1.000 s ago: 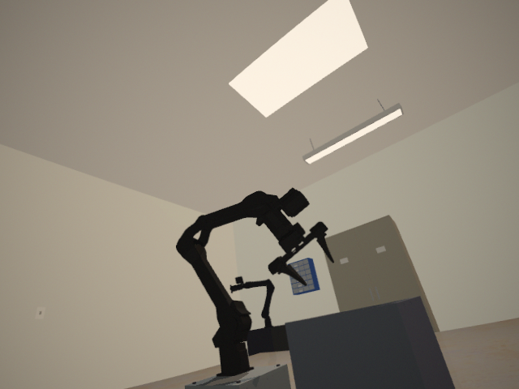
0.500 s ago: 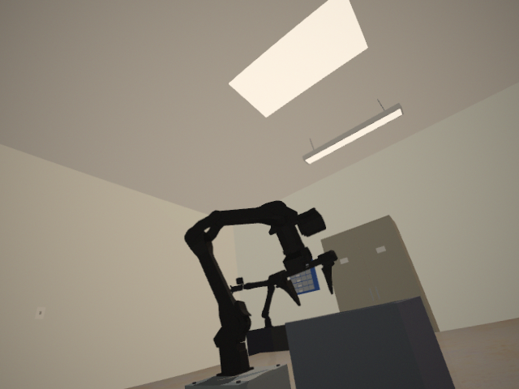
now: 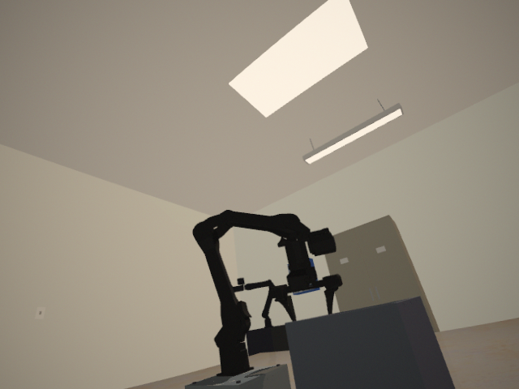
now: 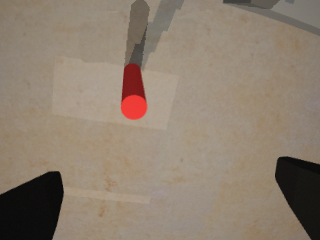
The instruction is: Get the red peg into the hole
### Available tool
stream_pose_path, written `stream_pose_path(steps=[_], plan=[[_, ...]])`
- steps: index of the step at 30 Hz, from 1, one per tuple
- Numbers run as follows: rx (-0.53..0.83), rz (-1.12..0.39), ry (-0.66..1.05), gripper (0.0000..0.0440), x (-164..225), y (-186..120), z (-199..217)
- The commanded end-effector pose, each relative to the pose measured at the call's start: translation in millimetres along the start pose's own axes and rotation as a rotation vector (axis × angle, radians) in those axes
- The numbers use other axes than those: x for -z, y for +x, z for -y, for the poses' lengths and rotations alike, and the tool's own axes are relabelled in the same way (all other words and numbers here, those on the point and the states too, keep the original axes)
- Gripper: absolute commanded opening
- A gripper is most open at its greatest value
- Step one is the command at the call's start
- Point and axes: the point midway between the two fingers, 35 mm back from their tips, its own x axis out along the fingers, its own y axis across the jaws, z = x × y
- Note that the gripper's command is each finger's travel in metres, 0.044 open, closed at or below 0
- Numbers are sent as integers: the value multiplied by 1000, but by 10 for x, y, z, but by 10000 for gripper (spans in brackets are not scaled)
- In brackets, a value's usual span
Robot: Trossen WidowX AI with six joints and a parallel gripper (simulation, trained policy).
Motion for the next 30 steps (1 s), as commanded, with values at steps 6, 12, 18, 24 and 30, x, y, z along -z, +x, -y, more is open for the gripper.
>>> stream_pose_path(steps=[6, 12, 18, 24, 30], plan=[[53, 47, 3, 440, -105, 327, 36], [60, 71, 13, 440, -177, 535, 39], [55, 91, 26, 428, -237, 709, 30], [44, 95, 23, 329, -253, 855, -10], [35, 91, 3, 174, -241, 959, -82]])
